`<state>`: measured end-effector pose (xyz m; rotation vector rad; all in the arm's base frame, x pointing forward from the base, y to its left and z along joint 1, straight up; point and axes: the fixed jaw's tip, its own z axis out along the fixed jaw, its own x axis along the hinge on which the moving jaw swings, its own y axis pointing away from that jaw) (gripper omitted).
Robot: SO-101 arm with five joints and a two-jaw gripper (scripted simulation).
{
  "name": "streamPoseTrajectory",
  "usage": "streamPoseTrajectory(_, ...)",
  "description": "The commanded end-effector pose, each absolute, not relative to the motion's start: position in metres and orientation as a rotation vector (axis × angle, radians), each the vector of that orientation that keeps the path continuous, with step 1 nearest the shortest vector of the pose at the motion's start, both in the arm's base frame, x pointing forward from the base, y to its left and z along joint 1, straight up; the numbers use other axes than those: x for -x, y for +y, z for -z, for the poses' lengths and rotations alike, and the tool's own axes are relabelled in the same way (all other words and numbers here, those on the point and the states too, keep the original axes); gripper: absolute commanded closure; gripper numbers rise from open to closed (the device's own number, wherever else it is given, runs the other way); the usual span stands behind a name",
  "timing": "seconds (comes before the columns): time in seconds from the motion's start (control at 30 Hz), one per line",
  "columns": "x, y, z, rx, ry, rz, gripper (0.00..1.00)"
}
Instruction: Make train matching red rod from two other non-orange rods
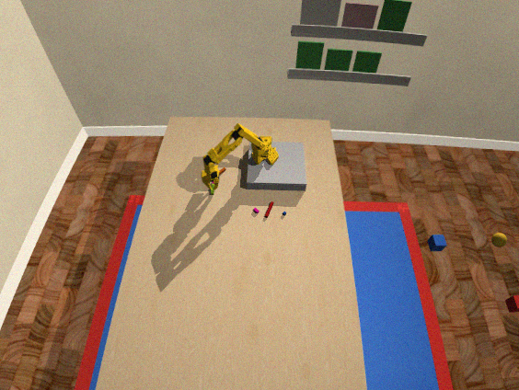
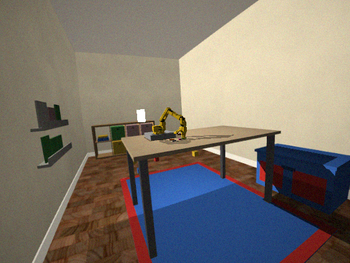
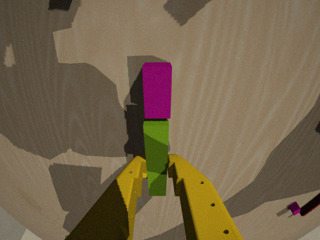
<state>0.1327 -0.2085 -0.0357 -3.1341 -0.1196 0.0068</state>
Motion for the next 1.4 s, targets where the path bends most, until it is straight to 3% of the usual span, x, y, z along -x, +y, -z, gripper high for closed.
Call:
streamPoseTrajectory(0.0,-0.1298,-0.2091,0.0346,3.135,-0.115,-0.004,0.99)
streamPoseTrajectory(1.37,-0.1298,-0.2091,0.0346,3.135,-0.115,-0.004,0.83)
